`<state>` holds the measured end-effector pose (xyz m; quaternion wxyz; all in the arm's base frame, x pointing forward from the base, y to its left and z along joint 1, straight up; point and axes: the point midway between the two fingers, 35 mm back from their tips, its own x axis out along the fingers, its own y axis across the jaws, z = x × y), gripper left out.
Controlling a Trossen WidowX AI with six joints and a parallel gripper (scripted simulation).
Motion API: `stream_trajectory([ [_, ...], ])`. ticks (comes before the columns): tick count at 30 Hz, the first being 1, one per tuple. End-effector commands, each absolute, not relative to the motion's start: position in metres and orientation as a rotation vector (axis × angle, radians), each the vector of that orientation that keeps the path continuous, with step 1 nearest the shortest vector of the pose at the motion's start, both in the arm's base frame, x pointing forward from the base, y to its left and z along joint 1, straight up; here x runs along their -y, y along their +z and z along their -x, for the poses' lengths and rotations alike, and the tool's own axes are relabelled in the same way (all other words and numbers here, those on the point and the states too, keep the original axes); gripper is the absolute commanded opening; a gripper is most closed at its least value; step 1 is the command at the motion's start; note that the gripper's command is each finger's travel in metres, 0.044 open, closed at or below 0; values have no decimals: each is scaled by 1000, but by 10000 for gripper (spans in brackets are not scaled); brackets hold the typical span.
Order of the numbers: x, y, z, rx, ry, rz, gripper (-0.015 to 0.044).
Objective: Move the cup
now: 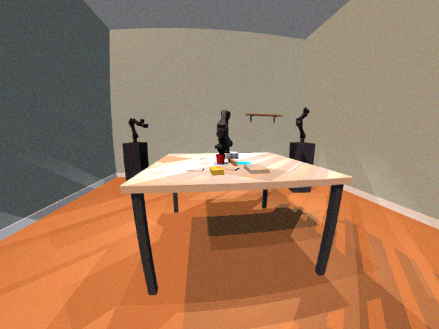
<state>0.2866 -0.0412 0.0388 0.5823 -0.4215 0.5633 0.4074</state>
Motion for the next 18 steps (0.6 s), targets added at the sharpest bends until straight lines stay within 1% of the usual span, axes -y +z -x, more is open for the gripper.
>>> stream_trajectory([
  [1,41,31,-284,-1323,960,987,148],
  [15,41,19,-282,-1323,960,987,148],
  [18,41,21,-284,-1319,955,982,69],
])
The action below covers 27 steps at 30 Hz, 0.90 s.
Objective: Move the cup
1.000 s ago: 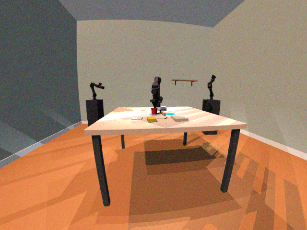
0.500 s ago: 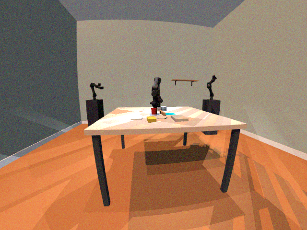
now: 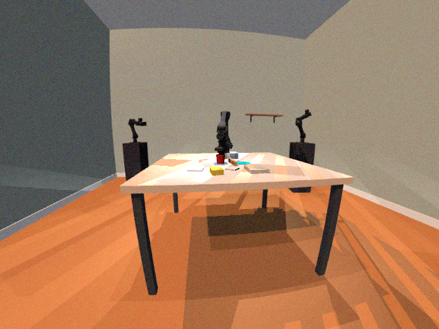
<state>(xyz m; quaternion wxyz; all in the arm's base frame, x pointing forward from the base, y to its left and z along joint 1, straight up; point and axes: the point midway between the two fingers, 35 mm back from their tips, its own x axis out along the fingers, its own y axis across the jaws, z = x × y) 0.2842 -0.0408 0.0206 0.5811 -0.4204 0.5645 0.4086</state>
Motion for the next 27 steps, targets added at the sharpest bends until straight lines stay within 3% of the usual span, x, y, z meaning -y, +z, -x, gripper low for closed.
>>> stream_trajectory([
  [1,41,21,-284,-1319,955,982,43],
  [8,41,21,-284,-1319,955,982,0],
  [27,39,77,-278,-1322,960,987,0],
])
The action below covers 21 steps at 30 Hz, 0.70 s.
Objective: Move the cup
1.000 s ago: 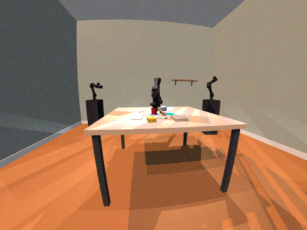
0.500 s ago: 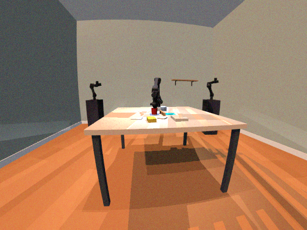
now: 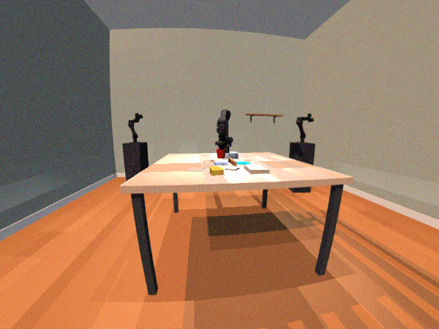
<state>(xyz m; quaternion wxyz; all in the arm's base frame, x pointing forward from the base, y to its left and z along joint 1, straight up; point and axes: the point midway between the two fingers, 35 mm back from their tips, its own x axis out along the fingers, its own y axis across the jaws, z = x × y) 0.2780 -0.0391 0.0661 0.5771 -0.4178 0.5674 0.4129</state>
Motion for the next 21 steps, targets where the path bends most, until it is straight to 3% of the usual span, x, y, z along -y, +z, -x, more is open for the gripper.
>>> stream_trajectory([
  [1,39,78,-278,-1323,960,987,0],
  [21,38,76,-276,-1323,966,983,0],
])
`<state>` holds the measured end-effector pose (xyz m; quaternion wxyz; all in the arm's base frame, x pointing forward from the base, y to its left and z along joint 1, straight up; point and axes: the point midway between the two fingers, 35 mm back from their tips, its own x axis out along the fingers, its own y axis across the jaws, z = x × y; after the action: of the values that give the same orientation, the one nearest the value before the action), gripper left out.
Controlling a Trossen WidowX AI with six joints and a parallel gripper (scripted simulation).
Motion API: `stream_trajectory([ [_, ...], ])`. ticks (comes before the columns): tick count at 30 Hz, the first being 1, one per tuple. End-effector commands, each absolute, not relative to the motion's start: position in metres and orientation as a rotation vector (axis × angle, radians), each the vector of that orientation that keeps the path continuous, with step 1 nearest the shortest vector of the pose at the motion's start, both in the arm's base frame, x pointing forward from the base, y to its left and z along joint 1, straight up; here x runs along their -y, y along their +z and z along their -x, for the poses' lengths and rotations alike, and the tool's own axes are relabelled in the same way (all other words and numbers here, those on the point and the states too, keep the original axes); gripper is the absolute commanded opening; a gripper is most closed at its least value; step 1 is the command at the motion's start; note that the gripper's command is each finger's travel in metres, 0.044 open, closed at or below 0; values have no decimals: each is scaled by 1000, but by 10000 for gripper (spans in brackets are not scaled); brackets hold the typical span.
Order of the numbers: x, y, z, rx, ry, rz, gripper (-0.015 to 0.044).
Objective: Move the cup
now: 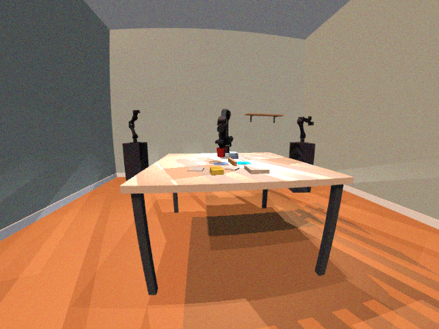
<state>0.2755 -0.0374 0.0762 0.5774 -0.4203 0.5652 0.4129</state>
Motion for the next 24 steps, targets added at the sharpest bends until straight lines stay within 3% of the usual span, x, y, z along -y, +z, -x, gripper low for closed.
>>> stream_trajectory([
  [1,38,76,-276,-1323,966,983,0],
  [24,-1,78,-272,-1321,964,984,0],
])
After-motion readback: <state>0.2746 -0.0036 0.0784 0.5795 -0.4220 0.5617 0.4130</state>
